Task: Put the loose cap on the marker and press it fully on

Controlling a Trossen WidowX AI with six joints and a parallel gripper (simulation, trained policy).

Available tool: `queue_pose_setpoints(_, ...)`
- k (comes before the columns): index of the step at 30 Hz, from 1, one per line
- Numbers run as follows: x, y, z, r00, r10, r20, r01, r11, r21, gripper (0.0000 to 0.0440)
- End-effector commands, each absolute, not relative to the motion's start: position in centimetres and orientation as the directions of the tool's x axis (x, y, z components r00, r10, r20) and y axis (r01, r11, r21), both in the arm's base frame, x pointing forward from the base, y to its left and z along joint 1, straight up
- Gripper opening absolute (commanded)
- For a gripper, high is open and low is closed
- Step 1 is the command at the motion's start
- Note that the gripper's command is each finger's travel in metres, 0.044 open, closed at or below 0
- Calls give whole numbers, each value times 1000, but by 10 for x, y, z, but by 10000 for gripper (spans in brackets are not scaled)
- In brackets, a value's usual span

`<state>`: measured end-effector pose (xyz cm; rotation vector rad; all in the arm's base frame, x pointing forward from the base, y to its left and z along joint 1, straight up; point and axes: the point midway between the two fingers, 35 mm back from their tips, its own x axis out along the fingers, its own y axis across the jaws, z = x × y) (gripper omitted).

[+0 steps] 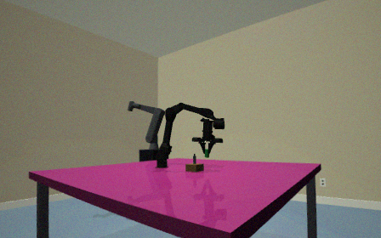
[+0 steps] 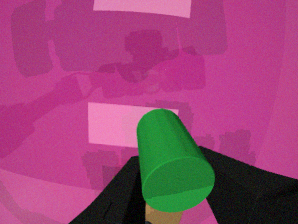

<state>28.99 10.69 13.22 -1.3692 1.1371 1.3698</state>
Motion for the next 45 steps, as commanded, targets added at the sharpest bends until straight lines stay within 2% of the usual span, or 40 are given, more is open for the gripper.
queue_pose_setpoints(1,294,99,139,-14,-23,-1000,-979,-201,18,49)
queue_pose_setpoints(34,296,-8,177,-45,-12,-999,-998,-48,46,4)
queue_pose_setpoints(45,291,-21,170,-75,3,-997,-997,-30,75,0)
